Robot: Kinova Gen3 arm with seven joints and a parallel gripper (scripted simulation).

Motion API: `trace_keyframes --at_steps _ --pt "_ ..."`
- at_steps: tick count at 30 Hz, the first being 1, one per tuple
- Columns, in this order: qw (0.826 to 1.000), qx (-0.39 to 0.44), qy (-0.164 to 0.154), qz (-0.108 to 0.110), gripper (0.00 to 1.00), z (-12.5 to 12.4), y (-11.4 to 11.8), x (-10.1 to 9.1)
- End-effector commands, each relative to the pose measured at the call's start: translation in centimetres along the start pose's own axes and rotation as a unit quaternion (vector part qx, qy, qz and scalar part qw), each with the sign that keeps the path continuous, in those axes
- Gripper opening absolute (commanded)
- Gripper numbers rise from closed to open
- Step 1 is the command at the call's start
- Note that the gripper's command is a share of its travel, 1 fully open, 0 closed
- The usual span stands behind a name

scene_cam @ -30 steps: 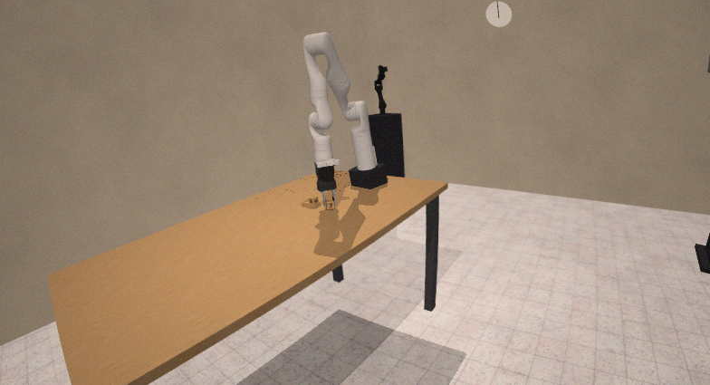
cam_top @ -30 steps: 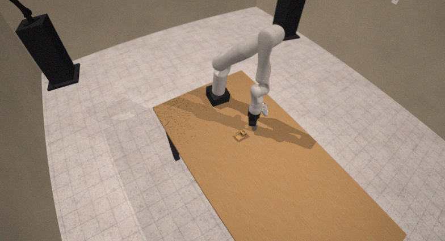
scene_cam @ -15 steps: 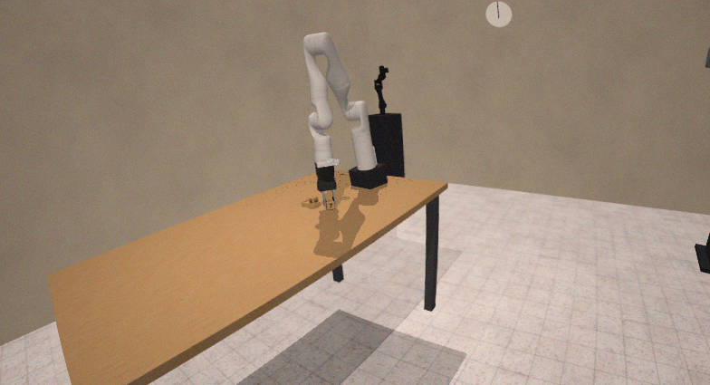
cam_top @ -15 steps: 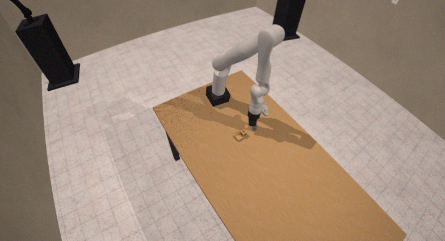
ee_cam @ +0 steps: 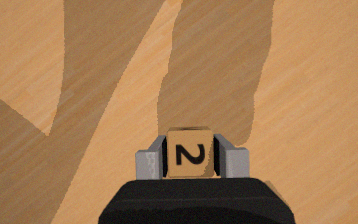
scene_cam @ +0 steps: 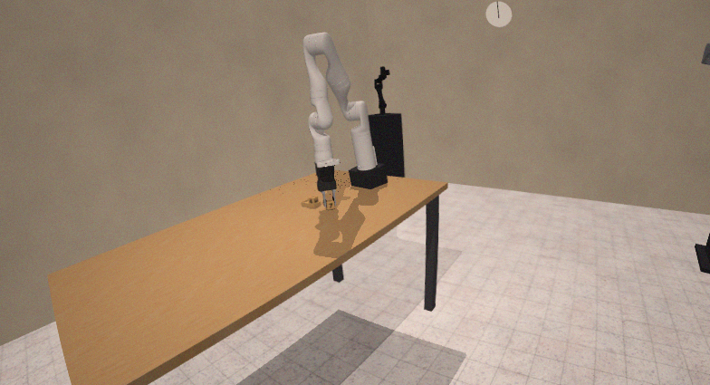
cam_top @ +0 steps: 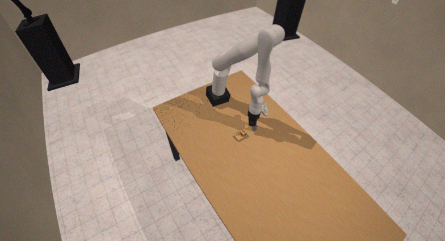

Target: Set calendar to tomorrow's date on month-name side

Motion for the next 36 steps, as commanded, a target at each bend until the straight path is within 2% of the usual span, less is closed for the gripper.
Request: trace_keyframes --at_steps 1,36 --pt "1.0 0.005 -0.002 -0.003 0.6 0.09 -0.35 0.04" --pt "1.0 0.006 0.0 0.002 0.6 0.02 -0.08 0.14"
Point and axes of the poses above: the point where the finger pads meet when closed, its own x axis out along the fingers, its own y axis across the jaws, z = x × y, the point moved 1 cm from there along -x, back along the fingers, and after that the axes turned 6 degrees about x, right-handed, at the moved point
